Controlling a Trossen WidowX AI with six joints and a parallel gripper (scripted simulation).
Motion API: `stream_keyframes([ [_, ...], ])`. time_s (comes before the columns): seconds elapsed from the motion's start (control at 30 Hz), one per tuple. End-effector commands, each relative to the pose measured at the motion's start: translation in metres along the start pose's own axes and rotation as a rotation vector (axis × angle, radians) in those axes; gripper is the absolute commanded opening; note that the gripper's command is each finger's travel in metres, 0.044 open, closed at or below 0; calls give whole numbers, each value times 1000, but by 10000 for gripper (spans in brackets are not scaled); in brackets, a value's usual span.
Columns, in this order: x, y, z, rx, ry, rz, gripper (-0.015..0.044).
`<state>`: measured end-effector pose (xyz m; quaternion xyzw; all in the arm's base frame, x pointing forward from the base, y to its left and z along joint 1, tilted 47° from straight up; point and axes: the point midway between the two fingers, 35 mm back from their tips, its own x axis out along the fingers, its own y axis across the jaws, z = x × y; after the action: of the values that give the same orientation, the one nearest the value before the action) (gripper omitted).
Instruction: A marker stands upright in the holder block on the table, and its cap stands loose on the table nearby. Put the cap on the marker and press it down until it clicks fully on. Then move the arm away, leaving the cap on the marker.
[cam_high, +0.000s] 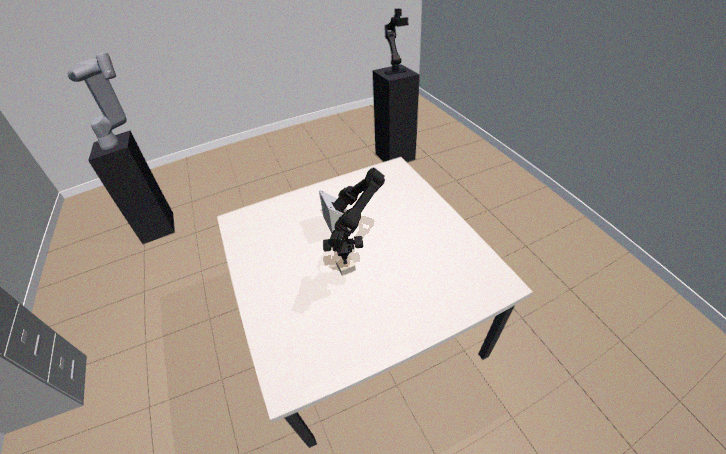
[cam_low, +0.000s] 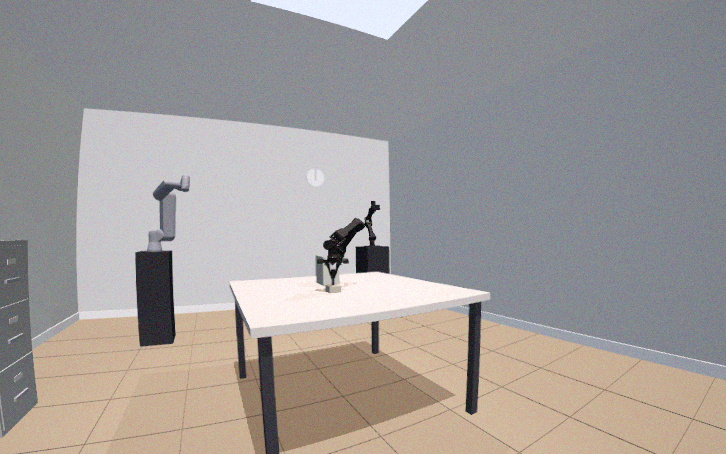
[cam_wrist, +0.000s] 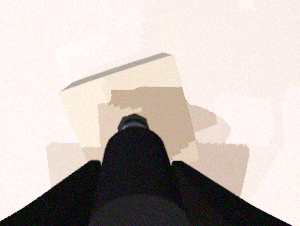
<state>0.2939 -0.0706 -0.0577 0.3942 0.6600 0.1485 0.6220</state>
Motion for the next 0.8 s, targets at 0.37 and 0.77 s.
stream_keyframes([
  [0.37, 35, -1, -3, -1, 14, 8, 0],
  [0.77, 48, -1, 2, -1, 14, 9, 0],
])
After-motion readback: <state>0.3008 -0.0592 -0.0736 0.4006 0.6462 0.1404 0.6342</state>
